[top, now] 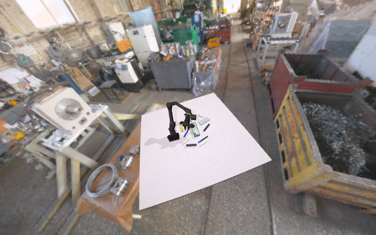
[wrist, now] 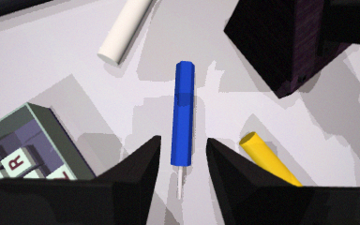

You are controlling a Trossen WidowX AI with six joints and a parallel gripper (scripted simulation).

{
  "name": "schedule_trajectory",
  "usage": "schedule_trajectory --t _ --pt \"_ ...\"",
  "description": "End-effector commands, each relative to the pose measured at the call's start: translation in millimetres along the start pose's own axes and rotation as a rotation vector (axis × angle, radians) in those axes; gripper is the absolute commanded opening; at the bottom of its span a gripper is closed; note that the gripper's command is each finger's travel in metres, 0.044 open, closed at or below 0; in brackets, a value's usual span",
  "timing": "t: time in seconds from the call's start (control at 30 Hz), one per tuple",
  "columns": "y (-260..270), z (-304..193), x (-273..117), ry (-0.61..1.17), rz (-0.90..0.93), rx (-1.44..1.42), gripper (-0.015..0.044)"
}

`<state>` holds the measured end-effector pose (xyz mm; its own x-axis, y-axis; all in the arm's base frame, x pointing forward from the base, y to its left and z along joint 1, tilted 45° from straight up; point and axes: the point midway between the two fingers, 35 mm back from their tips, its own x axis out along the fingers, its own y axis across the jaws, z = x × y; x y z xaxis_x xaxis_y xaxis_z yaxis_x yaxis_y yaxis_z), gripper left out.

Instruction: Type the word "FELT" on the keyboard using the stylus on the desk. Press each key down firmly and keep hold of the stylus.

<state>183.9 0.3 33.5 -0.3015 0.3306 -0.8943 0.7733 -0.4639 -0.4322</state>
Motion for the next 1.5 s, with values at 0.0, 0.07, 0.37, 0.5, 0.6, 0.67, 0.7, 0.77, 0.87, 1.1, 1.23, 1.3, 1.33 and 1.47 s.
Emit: schedule_trajectory --t 0.0,0.07,0.37,0.5,0.6,0.67,0.7,0.77,0.87,1.1,1.23,1.3,1.33,1.47 --pt "-1.1 -2.3 4.0 0.001 -0.004 0.003 0.0150" --pt "-1.3 -2.8 4.8 0.001 -0.004 0.003 0.0150" --pt "-1.5 -5.7 9.9 0.002 -0.005 0.003 0.0150" --pt "-1.7 -6.6 11.5 0.002 -0.005 0.003 0.0150" --pt "-1.8 -7.5 13.0 0.002 -0.005 0.003 0.0150" --pt "-1.9 -8.3 14.4 0.002 -0.005 0.003 0.0150" --pt "-1.9 -8.7 15.1 0.002 -0.005 0.003 0.0150" --pt "-1.9 -9.1 15.7 0.002 -0.005 0.003 0.0150" --pt "-2.0 -10.2 17.7 0.002 -0.005 0.003 0.0150" --pt "-2.1 -12.1 20.9 0.002 -0.005 0.002 0.0150" --pt "-2.1 -13.4 23.2 0.002 -0.005 0.002 0.0150" --pt "-2.1 -13.9 24.1 0.002 -0.005 0.002 0.0150" --pt "-2.1 -14.4 24.9 0.002 -0.005 0.002 0.0150" --pt "-2.2 -15.4 26.7 0.002 -0.005 0.002 0.0150"
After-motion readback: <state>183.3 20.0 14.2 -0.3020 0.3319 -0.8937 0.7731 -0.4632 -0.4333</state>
